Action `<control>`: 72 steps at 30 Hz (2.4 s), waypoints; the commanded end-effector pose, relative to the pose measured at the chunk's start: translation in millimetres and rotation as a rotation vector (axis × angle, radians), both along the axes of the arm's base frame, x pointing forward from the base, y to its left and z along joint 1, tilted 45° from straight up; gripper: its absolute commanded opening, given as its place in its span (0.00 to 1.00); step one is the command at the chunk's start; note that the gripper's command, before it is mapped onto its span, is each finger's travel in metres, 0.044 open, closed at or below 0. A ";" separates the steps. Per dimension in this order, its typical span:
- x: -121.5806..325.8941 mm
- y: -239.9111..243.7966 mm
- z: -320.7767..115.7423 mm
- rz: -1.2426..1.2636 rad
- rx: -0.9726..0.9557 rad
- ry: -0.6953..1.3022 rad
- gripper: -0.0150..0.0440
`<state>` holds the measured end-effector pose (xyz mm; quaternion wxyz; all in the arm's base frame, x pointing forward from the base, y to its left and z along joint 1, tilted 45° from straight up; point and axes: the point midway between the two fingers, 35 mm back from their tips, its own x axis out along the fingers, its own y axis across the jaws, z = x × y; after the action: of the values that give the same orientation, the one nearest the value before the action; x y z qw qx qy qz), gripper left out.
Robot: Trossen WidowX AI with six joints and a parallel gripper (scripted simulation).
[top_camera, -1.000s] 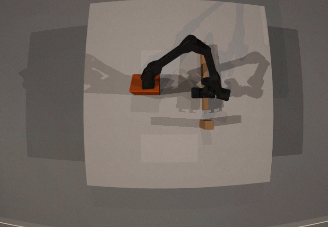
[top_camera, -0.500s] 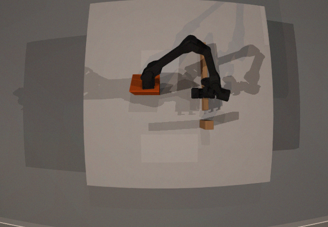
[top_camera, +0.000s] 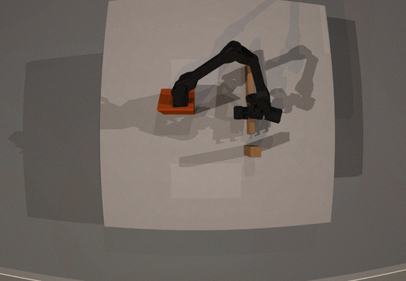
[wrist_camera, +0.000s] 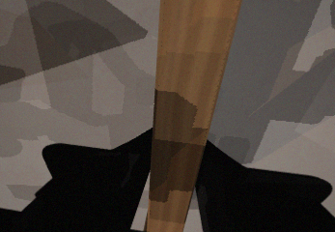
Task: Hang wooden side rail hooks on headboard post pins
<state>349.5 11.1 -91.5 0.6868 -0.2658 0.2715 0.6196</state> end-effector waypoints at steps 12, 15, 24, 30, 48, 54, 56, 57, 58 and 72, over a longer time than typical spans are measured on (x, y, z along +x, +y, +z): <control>0.9 -5.5 -1.0 -0.011 -0.003 -0.005 0.25; 0.6 -5.7 -1.4 -0.011 -0.003 -0.005 0.25; -0.1 -5.9 -2.4 -0.011 -0.003 -0.005 0.25; 0.4 -6.8 -2.3 -0.011 -0.003 -0.005 0.25; 1.5 -8.9 -3.3 -0.011 -0.003 -0.005 0.25; 0.8 -9.1 -3.9 -0.011 -0.003 -0.005 0.25; 0.6 -9.2 -4.1 -0.011 -0.004 -0.005 0.25; 0.5 -9.2 -4.3 -0.011 -0.004 -0.005 0.25; 0.3 -9.2 -4.4 -0.011 -0.004 -0.005 0.25; 0.0 -9.9 -5.9 -0.011 -0.004 -0.005 0.25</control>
<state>348.5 6.0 -97.1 0.6877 -0.2652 0.2716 0.6189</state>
